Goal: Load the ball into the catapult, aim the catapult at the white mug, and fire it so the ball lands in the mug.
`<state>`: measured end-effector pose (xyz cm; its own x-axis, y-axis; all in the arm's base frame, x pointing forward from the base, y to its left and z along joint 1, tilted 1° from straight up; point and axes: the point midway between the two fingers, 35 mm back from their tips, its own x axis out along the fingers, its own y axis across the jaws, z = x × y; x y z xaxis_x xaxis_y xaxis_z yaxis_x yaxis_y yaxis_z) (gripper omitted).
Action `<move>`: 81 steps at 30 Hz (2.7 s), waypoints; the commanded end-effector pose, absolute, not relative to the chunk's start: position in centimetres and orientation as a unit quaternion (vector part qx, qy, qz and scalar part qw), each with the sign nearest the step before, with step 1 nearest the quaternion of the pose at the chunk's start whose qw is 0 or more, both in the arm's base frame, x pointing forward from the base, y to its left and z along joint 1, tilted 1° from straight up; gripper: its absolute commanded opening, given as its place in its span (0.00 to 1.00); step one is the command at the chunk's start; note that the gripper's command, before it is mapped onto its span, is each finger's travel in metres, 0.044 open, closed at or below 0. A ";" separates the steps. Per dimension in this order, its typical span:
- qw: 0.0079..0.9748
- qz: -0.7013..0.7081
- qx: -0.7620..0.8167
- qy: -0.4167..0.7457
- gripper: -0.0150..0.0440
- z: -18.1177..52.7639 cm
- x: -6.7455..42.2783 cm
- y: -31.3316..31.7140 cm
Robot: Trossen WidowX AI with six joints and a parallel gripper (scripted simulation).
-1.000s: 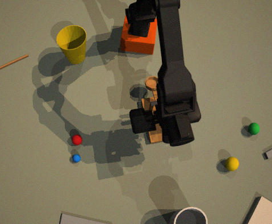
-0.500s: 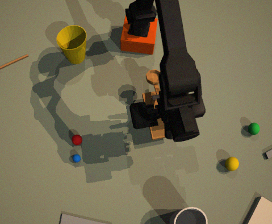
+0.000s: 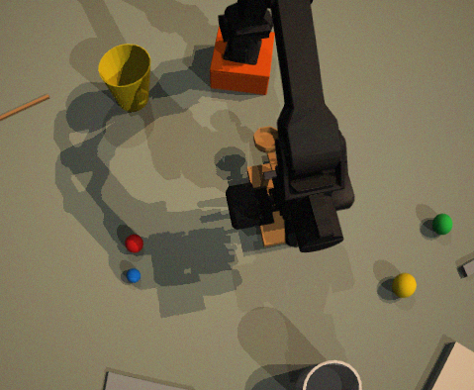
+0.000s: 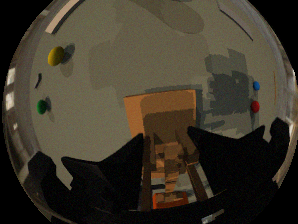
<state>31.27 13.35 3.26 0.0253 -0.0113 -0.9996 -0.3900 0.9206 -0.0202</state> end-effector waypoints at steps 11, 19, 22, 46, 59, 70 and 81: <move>0.701 0.136 -0.147 0.685 0.25 1.0 31.2 13.3; 0.701 0.135 -0.146 0.685 0.25 1.0 31.3 13.3; 0.701 0.135 -0.146 0.685 0.34 1.0 31.3 13.3; 0.701 0.135 -0.146 0.685 1.00 11.0 31.0 13.4; 0.704 0.137 -0.146 0.681 0.96 13.2 31.3 13.3; 0.715 0.060 -0.079 0.692 0.76 8.1 38.7 -0.7; 0.718 0.013 -0.038 0.695 0.76 4.6 40.2 -10.7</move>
